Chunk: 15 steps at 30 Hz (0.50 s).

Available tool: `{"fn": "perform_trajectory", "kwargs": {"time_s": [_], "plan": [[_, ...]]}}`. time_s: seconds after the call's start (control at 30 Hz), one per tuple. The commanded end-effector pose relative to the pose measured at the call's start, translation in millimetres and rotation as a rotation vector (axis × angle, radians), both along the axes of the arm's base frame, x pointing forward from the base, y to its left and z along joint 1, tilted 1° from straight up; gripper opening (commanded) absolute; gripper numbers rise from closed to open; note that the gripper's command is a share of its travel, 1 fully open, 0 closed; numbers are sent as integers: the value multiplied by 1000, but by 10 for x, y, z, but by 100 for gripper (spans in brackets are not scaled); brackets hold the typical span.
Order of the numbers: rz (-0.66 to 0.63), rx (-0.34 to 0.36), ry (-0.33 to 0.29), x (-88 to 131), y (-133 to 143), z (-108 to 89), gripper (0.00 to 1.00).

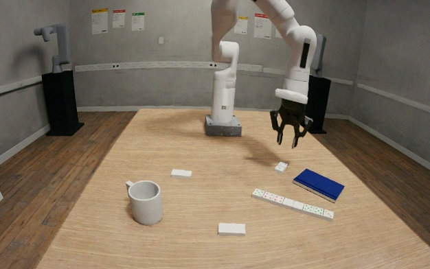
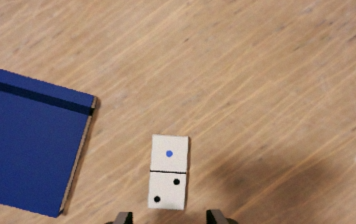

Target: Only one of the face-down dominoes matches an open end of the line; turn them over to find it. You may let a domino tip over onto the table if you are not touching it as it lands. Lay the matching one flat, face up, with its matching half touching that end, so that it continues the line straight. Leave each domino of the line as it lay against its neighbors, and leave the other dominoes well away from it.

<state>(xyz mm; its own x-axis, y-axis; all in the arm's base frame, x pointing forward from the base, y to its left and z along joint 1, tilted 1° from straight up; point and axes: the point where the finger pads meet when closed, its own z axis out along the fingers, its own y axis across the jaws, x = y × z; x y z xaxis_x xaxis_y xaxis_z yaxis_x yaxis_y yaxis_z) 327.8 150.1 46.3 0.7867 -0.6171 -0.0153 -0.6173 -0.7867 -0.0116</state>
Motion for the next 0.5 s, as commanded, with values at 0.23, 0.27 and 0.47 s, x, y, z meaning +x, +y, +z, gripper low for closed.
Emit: {"fn": "perform_trajectory", "kwargs": {"time_s": [0.23,0.27,0.47], "plan": [[113,-4,6,71,-146,4,49],[128,-4,6,79,-163,3,49],[195,-4,9,109,-244,0,49]]}}
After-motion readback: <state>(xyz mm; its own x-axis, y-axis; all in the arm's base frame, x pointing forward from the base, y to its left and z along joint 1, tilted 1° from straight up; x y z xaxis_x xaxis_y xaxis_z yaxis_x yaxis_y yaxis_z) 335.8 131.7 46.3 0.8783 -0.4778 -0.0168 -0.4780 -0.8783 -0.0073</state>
